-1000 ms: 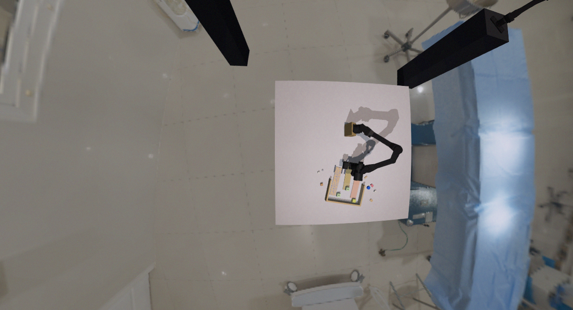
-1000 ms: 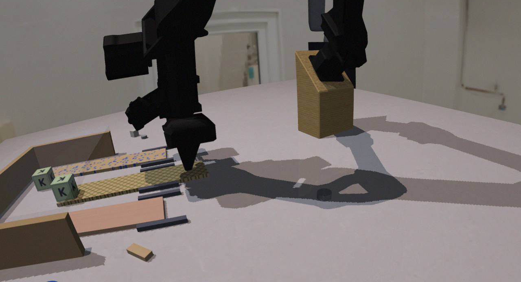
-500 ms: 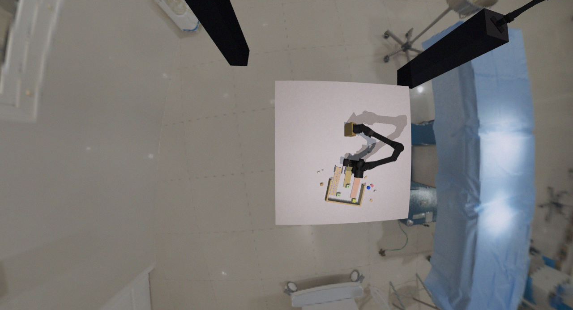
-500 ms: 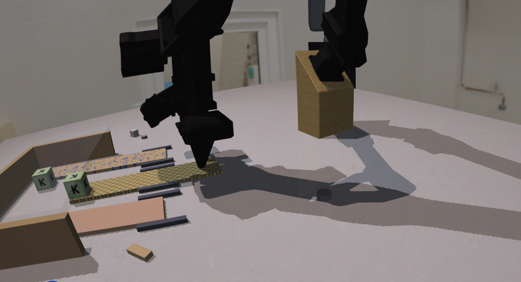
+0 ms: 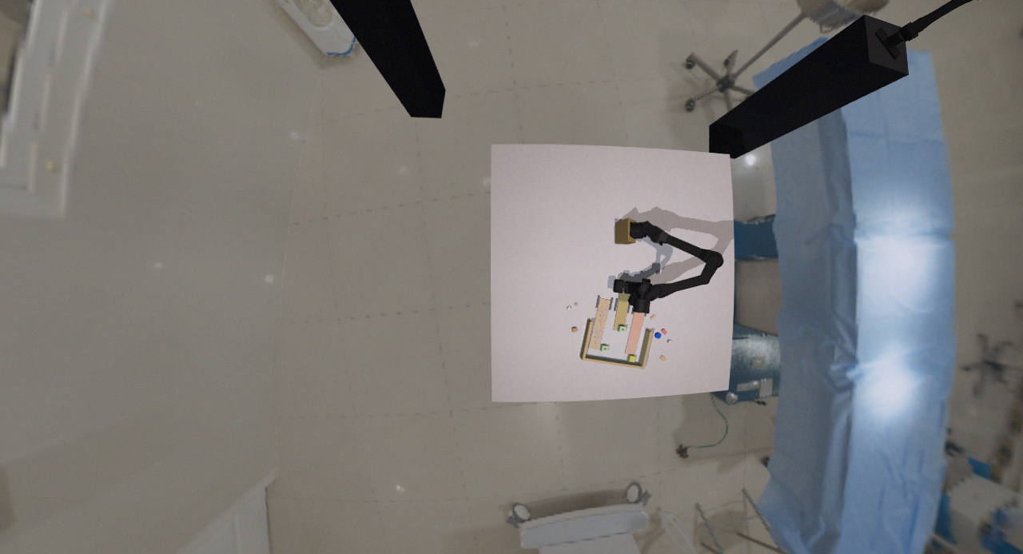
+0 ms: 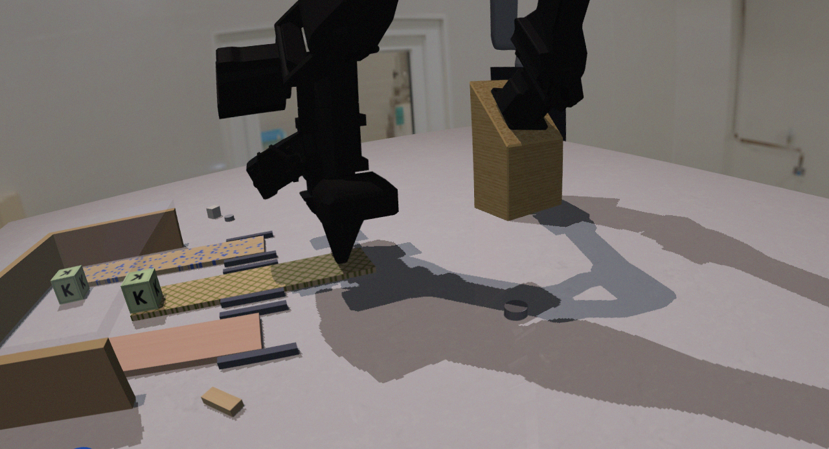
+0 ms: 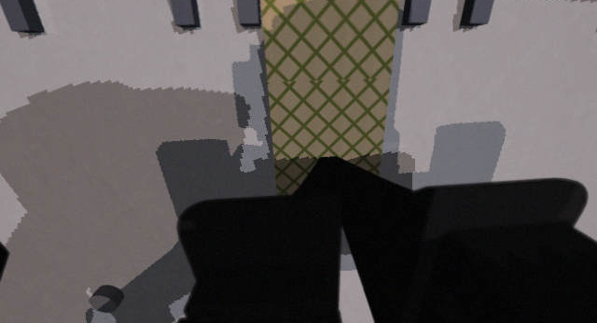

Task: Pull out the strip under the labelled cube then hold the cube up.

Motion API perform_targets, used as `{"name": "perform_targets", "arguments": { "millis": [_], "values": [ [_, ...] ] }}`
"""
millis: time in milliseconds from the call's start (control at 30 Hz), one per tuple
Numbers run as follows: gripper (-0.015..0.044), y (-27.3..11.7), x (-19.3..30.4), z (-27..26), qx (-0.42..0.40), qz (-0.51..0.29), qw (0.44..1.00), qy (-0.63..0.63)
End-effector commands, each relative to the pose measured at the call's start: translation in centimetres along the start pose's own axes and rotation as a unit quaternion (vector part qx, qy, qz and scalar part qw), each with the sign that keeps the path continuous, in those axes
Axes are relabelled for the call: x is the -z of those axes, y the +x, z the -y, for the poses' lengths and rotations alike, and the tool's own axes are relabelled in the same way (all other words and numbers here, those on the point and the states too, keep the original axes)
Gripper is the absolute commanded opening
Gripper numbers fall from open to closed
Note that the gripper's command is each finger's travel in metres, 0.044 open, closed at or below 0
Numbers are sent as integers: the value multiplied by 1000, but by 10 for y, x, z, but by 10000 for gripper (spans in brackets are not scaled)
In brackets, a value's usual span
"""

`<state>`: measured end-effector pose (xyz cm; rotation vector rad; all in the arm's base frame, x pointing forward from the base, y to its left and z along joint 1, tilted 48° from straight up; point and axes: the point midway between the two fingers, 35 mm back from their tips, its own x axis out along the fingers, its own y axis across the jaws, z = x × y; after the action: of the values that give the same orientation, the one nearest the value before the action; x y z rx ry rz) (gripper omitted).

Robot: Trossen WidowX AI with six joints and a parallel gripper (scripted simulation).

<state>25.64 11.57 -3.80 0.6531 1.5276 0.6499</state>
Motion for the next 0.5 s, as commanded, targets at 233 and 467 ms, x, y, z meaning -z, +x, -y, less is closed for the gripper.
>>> {"name": "perform_targets", "arguments": {
  "millis": [233,467],
  "values": [
    [0,4,25,-1,-2,-13,1000,8],
    [0,4,35,-1,-2,-13,1000,8]
  ]
}}
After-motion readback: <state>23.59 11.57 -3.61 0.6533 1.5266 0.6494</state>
